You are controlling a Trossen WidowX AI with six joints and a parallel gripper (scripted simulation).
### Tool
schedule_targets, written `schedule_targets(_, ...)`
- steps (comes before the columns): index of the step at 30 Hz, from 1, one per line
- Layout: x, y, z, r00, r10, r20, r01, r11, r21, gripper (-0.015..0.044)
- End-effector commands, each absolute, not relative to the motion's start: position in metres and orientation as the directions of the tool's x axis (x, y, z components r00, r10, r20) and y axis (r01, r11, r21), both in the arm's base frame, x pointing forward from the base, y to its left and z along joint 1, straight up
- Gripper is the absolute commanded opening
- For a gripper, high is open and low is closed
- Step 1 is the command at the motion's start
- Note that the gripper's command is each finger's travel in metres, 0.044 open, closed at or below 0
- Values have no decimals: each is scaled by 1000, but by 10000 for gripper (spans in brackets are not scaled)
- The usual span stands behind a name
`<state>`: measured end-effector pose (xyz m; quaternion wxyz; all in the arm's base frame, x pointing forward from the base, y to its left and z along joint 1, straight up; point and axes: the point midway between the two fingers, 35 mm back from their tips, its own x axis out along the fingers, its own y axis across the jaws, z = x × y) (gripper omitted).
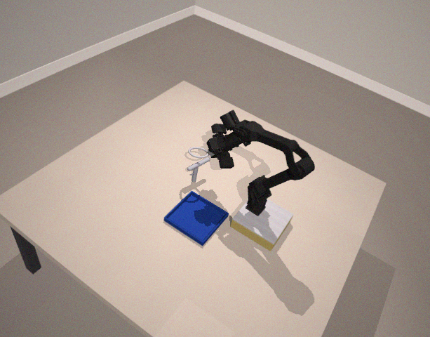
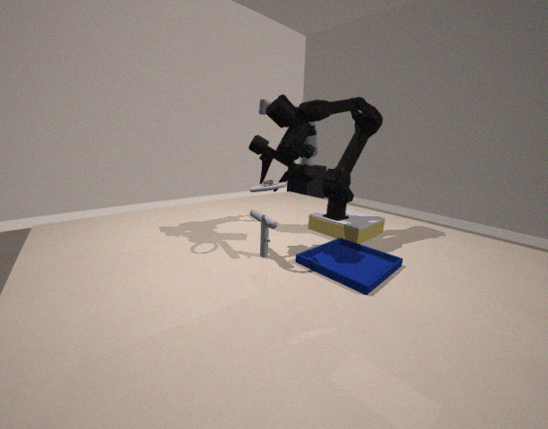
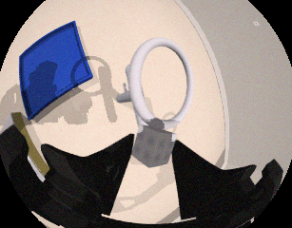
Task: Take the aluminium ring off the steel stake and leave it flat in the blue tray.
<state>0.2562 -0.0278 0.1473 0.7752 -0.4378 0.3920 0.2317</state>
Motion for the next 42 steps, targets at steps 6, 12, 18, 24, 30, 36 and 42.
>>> schedule_targets(6, 248, -22, 141, 645, 3, -764, -719, 341, -605, 0)
schedule_targets(12, 242, -18, 136, 679, -2, -735, -715, 227, -661, 0)
schedule_targets(18, 241, -15, 133, 658, -5, -753, -726, 261, -636, 0)
schedule_targets(24, 240, -9, 128, 599, -15, -801, -741, 368, -562, 0)
schedule_targets(30, 238, -3, 124, 535, -33, -844, -737, 470, -486, 0)
schedule_targets(36, 235, 3, 120, 471, -59, -880, -714, 561, -420, 0)
schedule_targets(42, 233, 8, 117, 409, -92, -908, -673, 642, -368, 0)
